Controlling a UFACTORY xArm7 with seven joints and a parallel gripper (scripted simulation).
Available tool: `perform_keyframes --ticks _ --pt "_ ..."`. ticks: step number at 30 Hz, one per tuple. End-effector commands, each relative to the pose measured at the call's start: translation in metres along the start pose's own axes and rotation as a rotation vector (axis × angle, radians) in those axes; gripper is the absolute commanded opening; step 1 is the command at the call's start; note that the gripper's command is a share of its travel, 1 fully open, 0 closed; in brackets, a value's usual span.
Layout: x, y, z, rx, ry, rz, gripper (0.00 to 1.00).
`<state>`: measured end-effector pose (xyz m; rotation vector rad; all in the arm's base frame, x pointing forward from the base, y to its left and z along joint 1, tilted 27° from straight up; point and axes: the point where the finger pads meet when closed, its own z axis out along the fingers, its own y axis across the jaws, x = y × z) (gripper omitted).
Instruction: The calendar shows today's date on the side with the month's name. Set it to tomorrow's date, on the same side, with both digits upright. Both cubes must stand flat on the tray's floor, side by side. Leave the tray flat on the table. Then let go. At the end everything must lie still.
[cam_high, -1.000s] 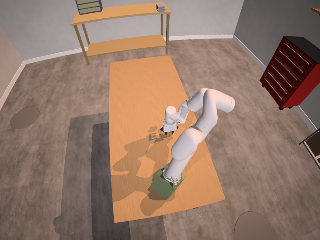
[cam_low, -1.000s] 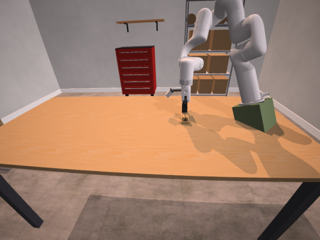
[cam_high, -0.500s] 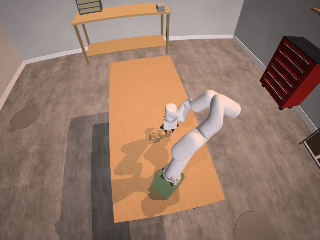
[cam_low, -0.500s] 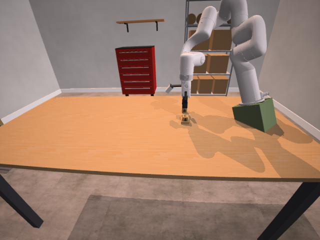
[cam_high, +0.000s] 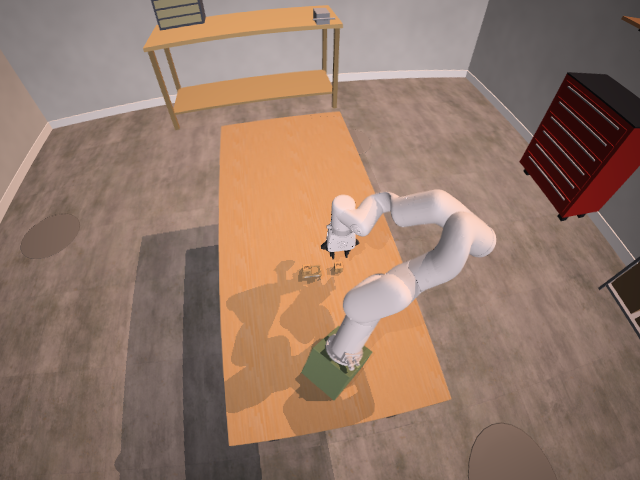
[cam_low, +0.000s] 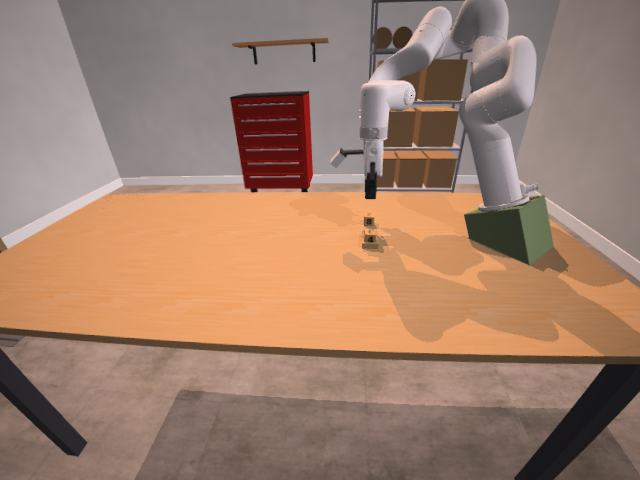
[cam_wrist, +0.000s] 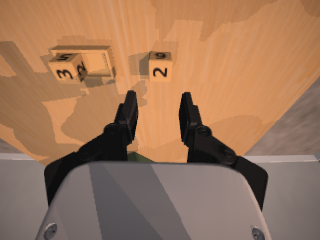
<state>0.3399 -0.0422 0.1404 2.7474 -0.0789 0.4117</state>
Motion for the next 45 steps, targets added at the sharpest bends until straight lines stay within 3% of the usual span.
perform_keyframes --ticks 1,2,28,43,45 --pt "0.0002 0.0004 -0.0056 0.0 0.001 0.0 0.49" --pt "0.0002 0.0004 -0.0056 0.0 0.001 0.0 1.0" --pt "0.0002 0.0004 -0.0055 0.0 0.001 0.04 1.0" --pt "0.0003 0.0013 -0.0029 0.0 0.003 0.596 1.0" --pt "0.0003 0.0013 -0.0029 0.0 0.003 0.596 1.0"
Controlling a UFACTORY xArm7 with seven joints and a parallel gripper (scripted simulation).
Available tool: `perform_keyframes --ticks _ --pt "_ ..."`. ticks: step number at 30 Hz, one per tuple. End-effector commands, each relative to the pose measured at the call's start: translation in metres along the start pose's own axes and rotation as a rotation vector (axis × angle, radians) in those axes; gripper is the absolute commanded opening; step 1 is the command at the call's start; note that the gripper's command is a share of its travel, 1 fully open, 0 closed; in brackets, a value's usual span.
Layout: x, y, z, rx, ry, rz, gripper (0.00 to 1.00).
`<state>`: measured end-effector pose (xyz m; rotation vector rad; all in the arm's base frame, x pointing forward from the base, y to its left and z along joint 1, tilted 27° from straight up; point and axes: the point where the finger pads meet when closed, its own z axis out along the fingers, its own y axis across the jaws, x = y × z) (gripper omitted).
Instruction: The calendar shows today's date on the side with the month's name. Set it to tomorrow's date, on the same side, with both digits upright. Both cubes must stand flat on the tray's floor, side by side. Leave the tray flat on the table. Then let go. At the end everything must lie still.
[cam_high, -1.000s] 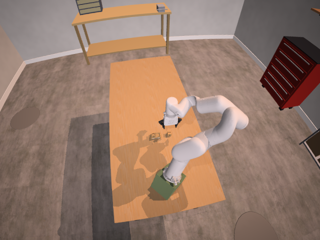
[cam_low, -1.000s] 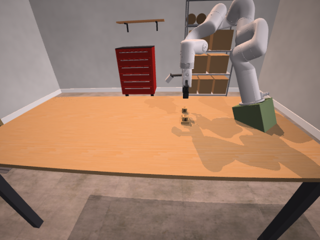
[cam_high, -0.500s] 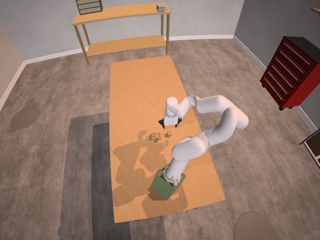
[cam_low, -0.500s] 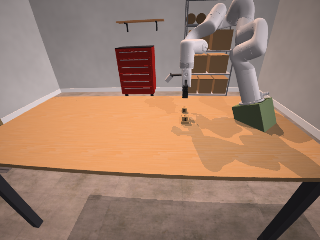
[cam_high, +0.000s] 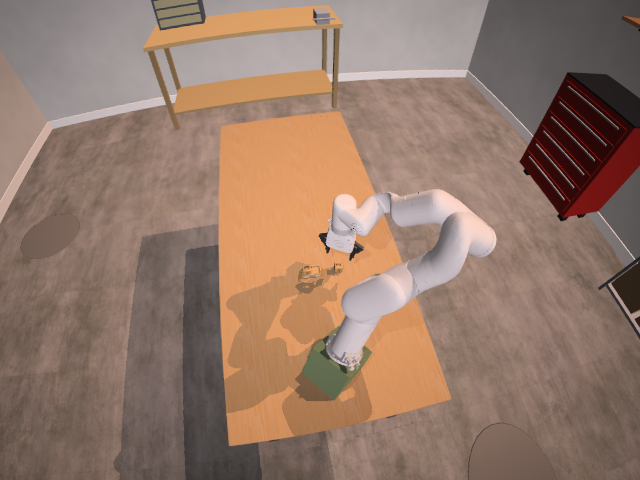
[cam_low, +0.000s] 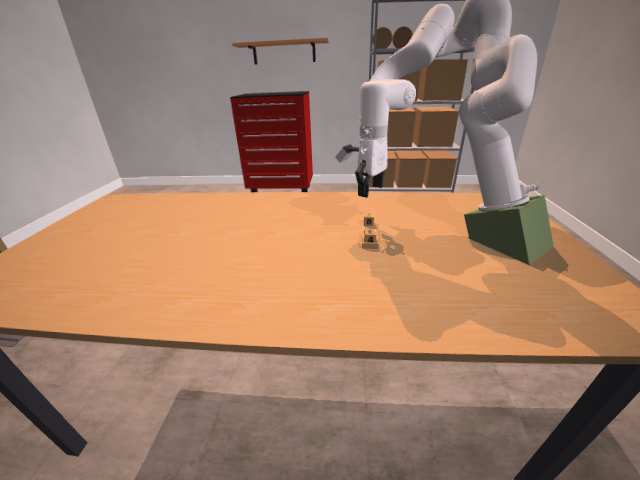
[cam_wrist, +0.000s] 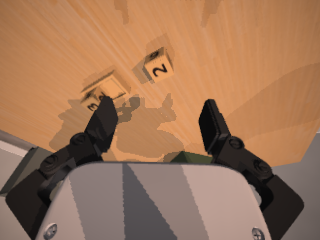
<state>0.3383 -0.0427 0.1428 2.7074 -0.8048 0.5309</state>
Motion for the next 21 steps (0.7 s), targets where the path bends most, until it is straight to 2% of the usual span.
perform_keyframes --ticks 1,3,14,17,19,21 --pt "0.0009 -0.0007 -0.0004 -0.003 0.013 0.094 1.0" --pt "0.0009 -0.0005 0.0003 -0.002 0.014 0.217 1.0" --pt "0.0008 -0.0001 0.0028 0.0 0.013 0.588 1.0" --pt "0.0008 -0.0001 0.0029 0.0 0.013 0.6 1.0" --pt "0.0007 0.0 0.0039 0.001 0.013 0.733 1.0" --pt "0.0006 0.0001 0.0042 0.001 0.013 0.773 1.0"
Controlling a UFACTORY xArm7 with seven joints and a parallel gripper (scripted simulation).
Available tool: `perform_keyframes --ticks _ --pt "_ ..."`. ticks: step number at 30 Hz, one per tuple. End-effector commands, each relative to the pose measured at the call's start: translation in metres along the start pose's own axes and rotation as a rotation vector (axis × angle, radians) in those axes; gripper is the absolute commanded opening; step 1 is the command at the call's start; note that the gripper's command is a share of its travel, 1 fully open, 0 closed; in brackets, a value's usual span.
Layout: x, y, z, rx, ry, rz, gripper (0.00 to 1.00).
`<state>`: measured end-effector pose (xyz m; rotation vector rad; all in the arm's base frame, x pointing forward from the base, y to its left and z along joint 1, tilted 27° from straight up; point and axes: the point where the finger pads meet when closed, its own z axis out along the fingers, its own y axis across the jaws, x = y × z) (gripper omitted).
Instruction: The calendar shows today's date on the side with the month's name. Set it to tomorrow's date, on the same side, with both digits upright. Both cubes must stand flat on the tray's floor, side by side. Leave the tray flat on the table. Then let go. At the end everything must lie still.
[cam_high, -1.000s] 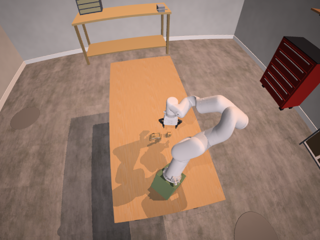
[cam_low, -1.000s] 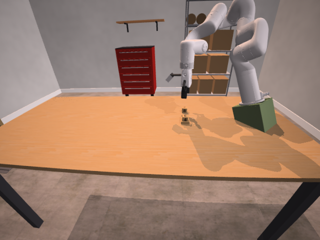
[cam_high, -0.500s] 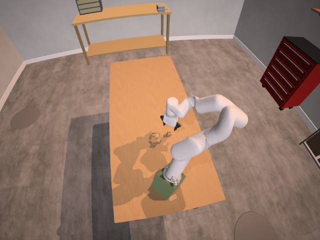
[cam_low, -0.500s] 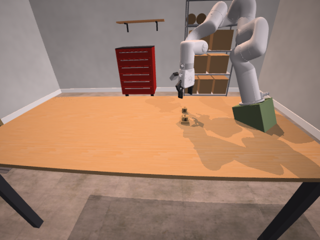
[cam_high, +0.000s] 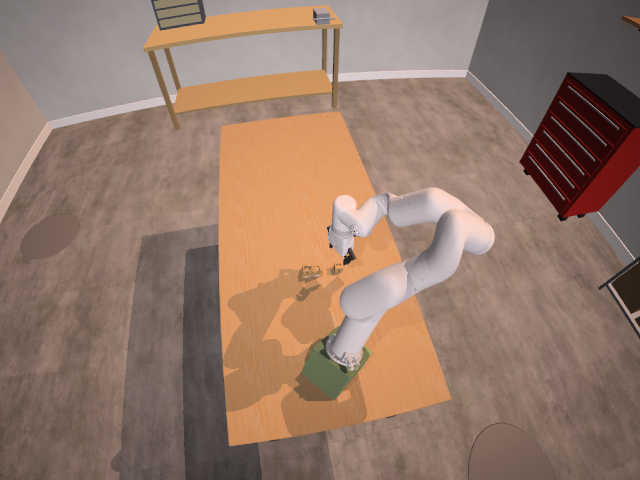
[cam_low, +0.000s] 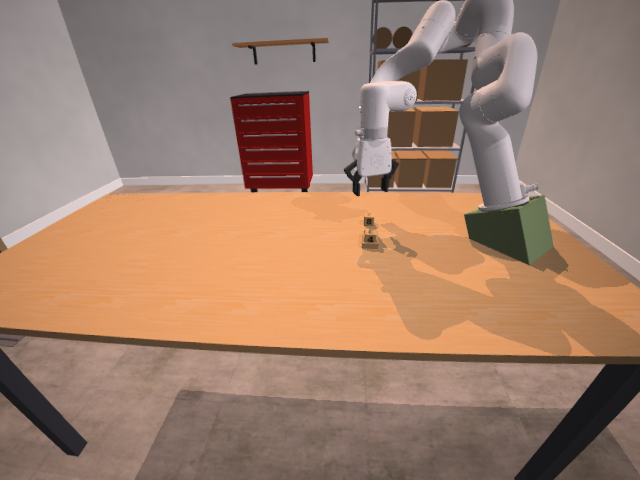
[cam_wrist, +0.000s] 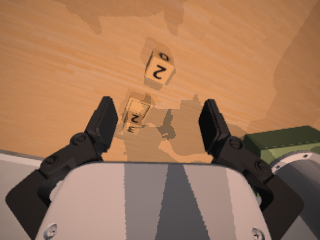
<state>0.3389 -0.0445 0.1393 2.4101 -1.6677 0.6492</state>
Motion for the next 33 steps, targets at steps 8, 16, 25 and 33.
perform_keyframes --ticks 8,16,25,33 --pt "0.0001 -0.0005 0.0023 0.005 0.01 0.379 1.0" --pt "0.0001 -0.0004 0.0026 0.005 0.009 0.418 0.49" --pt "0.0001 -0.0004 0.0026 0.005 0.009 0.418 0.49" --pt "0.0001 -0.0004 0.0026 0.005 0.009 0.418 0.49"
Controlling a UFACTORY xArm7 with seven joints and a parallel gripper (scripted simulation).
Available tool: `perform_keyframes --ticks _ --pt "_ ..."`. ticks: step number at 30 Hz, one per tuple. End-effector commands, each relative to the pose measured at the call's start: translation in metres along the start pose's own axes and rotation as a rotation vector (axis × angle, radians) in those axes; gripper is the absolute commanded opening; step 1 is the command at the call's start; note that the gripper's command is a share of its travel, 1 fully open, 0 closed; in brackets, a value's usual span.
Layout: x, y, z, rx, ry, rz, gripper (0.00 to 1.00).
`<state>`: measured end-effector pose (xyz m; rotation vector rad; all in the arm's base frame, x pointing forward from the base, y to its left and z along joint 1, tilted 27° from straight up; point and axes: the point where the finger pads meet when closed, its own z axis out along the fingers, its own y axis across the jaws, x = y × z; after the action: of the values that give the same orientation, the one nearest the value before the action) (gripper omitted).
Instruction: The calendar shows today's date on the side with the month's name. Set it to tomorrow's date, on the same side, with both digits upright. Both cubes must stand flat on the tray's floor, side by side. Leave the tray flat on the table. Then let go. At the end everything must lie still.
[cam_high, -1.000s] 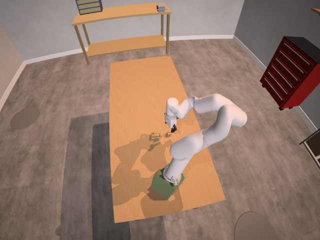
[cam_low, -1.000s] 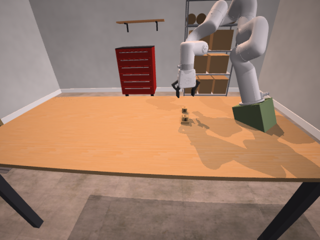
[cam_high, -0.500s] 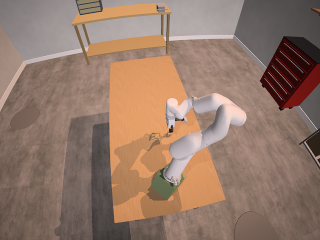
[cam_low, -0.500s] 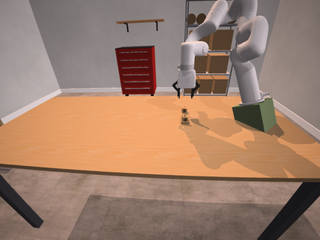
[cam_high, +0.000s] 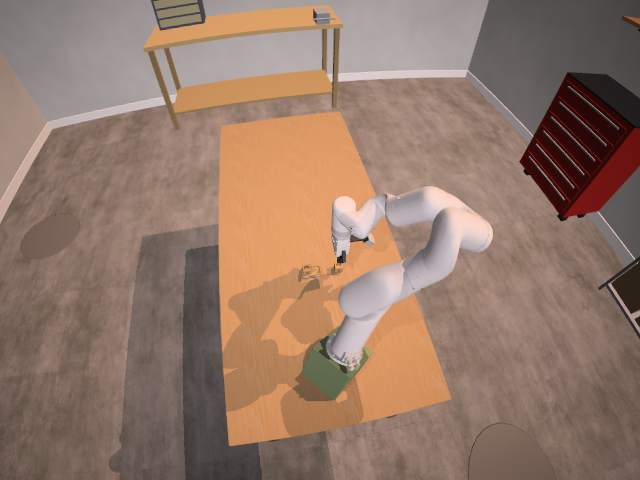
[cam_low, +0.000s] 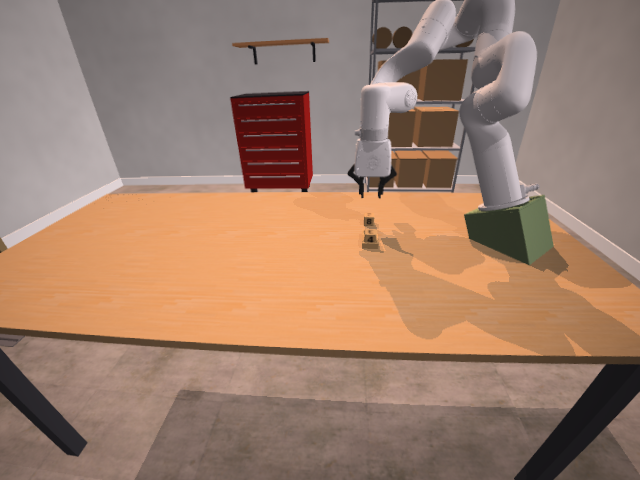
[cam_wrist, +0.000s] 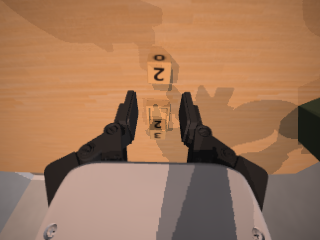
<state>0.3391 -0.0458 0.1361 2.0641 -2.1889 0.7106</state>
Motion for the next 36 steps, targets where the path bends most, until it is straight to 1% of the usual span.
perform_keyframes --ticks 1,22,36 --pt "-0.0002 -0.0012 -0.0008 0.003 0.0 0.0 0.49" --pt "-0.0002 -0.0012 -0.0003 0.003 0.0 0.0 0.49" --pt "-0.0003 -0.0012 0.0083 0.003 0.0 0.0 0.49"
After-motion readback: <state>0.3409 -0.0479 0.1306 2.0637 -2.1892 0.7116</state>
